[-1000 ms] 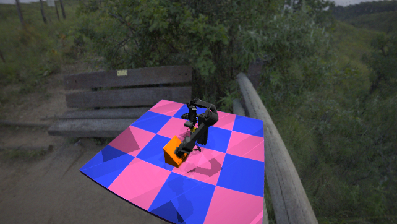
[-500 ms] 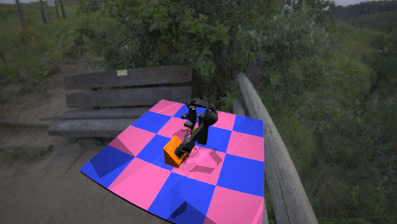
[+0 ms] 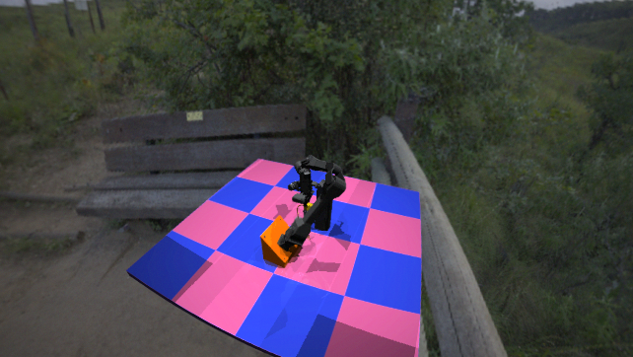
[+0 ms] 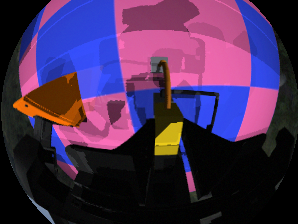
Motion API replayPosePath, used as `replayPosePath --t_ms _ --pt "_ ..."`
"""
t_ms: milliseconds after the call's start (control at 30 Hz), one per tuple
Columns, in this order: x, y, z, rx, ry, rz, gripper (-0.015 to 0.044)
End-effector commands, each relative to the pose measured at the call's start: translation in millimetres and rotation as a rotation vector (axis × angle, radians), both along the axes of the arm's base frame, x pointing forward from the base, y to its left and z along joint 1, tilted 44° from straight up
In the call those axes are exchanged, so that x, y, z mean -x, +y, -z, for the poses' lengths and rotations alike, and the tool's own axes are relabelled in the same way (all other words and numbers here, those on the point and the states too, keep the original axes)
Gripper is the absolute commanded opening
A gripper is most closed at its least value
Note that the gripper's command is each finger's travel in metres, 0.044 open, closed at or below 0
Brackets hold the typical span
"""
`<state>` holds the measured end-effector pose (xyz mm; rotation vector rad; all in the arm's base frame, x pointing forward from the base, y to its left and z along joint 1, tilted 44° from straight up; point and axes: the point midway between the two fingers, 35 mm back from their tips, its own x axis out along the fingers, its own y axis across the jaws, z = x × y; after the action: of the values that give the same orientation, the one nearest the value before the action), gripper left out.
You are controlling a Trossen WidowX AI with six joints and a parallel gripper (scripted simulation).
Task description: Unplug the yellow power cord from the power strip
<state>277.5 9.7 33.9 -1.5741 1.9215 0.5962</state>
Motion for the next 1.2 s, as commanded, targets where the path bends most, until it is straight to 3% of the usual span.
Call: replayPosePath --t_ms 0,233,667,800,933,1167 --pt "-5.9 28.9 16.9 -0.069 -0.014 -0.012 0.0000" --pt "-6.9 38.4 23.2 -0.070 -0.014 -0.012 0.0000" --pt "-5.9 30.4 19.3 -0.065 -0.013 -0.012 0.0341" --pt "-11.0 47.7 29.4 -0.068 -0.014 -0.013 0.0440" --pt "-16.4 79.7 49.9 -0.070 -0.015 -0.012 0.0440" --pt "-16.6 81.8 51.3 -0.069 -0.015 -0.012 0.0440"
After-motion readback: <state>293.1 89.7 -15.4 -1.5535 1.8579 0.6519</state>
